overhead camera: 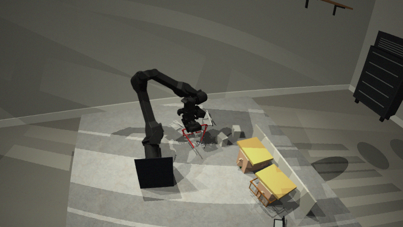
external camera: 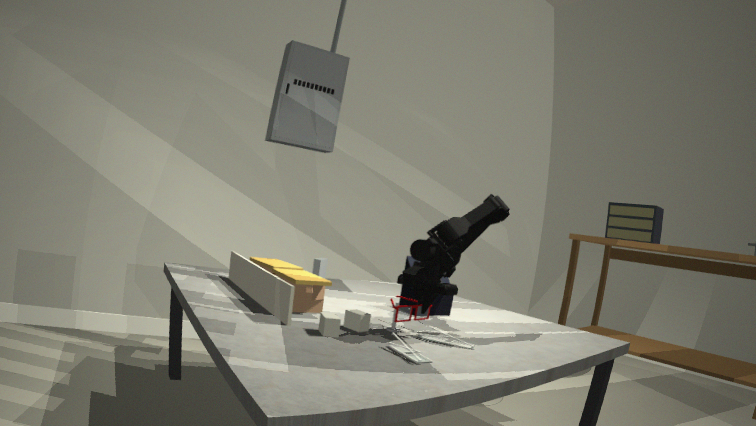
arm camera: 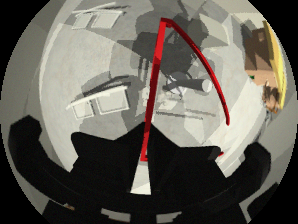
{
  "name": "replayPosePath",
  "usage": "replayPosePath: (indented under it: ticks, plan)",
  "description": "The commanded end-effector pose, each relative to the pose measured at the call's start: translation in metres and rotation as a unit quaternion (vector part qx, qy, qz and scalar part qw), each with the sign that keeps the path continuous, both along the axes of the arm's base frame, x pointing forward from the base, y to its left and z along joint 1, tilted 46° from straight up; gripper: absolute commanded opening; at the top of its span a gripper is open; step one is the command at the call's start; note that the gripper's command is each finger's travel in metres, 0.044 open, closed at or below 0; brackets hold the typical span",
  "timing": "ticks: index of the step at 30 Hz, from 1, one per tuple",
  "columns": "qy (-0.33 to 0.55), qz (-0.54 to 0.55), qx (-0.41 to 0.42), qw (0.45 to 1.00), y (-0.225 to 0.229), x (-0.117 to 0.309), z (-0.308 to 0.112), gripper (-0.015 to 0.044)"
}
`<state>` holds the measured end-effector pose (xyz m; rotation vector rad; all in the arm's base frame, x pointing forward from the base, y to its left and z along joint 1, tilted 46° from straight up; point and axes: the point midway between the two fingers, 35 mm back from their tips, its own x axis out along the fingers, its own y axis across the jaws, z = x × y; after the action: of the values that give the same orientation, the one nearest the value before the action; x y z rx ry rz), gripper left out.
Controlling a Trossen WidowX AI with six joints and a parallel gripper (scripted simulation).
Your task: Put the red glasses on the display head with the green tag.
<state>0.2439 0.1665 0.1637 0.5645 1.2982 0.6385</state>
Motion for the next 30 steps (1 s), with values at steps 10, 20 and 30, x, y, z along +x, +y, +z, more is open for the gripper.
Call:
replayPosePath:
  ticks: [10, 20, 30]
  plan:
    - [0.002, -0.002, -0.001, 1.0, 0.005, -0.008, 0.002, 0.0]
    - [0.002, -0.002, -0.001, 1.0, 0.008, -0.014, 0.004, 0.0]
    - [0.002, -0.002, -0.001, 1.0, 0.011, -0.02, 0.006, 0.0]
